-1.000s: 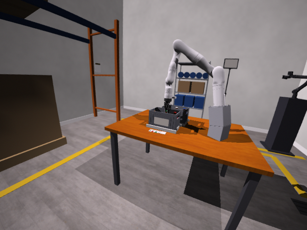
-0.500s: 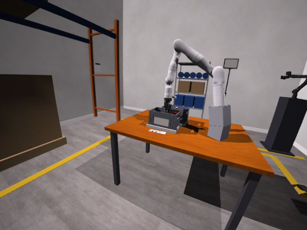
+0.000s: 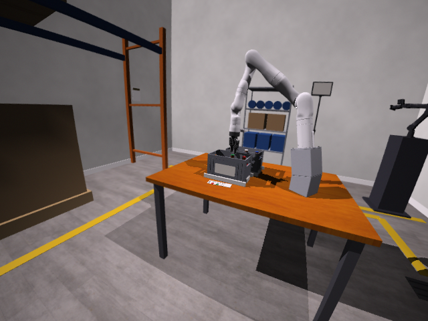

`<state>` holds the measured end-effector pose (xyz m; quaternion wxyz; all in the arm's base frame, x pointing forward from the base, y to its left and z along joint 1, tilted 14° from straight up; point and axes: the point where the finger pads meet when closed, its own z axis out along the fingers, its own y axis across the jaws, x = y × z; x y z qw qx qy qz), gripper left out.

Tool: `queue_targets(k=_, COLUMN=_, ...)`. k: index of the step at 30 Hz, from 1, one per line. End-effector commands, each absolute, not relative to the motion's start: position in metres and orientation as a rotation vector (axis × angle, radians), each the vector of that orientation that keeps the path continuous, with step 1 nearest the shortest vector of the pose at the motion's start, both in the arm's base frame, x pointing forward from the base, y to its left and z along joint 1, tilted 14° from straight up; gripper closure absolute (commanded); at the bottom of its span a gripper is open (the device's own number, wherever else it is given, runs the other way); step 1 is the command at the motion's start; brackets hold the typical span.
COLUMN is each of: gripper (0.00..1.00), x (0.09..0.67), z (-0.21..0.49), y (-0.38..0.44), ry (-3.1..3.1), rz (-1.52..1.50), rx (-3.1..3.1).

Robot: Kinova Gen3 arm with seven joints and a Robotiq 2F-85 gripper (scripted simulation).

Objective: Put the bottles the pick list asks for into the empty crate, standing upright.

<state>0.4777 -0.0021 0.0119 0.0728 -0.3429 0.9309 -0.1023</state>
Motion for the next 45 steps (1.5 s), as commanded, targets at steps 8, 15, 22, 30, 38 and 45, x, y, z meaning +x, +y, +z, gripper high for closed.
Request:
queue_targets(k=8, gripper=0.33, x=0.472, z=0.040, y=0.002, ry=2.795, rz=-0.307, rx=-1.030)
queue_targets(k=15, gripper=0.33, x=0.469, z=0.053, y=0.004, ry=2.795, rz=-0.307, rx=-1.030)
queue_targets(k=22, gripper=0.33, x=0.472, z=0.060, y=-0.004, ry=2.795, rz=-0.307, rx=-1.030)
queue_targets(k=30, gripper=0.33, x=0.480, z=0.066, y=-0.033, ry=2.795, rz=-0.308, rx=-1.030)
queue_targets(k=38, gripper=0.33, x=0.491, z=0.074, y=-0.070, ry=2.795, rz=-0.308, rx=-1.030)
queue_targets(k=45, gripper=0.33, x=0.499, z=0.080, y=-0.099, ry=2.795, rz=-0.308, rx=-1.030)
